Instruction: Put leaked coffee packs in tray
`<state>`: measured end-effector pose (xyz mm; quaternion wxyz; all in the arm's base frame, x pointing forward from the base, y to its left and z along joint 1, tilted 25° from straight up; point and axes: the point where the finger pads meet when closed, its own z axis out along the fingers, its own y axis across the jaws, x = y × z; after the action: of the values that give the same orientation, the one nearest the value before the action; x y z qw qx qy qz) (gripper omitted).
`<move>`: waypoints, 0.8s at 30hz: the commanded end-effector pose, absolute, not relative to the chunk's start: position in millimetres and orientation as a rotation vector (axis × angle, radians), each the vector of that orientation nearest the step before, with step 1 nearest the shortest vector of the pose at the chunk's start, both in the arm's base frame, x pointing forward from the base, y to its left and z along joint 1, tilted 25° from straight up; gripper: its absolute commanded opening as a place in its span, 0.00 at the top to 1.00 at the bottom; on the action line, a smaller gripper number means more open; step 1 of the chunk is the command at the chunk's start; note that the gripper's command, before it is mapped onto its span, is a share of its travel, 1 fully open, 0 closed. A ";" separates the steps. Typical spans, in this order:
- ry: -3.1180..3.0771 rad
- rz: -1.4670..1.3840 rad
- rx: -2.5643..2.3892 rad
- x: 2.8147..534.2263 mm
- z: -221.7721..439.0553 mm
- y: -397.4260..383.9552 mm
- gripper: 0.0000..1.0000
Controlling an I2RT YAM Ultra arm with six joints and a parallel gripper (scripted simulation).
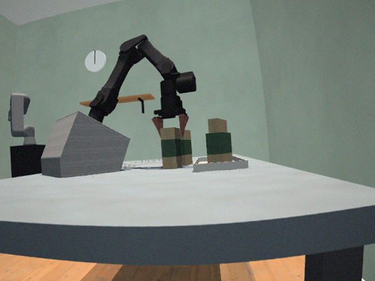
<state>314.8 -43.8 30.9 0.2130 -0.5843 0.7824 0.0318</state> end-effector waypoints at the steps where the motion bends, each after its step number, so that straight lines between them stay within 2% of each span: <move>1: 2.190 0.138 -1.625 307.2 20.0 -37.9 0.22; 7: 2.190 0.138 -1.625 307.2 20.0 -37.9 0.22; 8: 2.190 0.138 -1.625 307.2 20.0 -37.9 0.75; 24: 2.193 0.147 -1.625 305.6 19.9 -37.3 0.75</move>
<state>314.9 -43.9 30.7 0.2131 -0.5842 0.7825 0.0313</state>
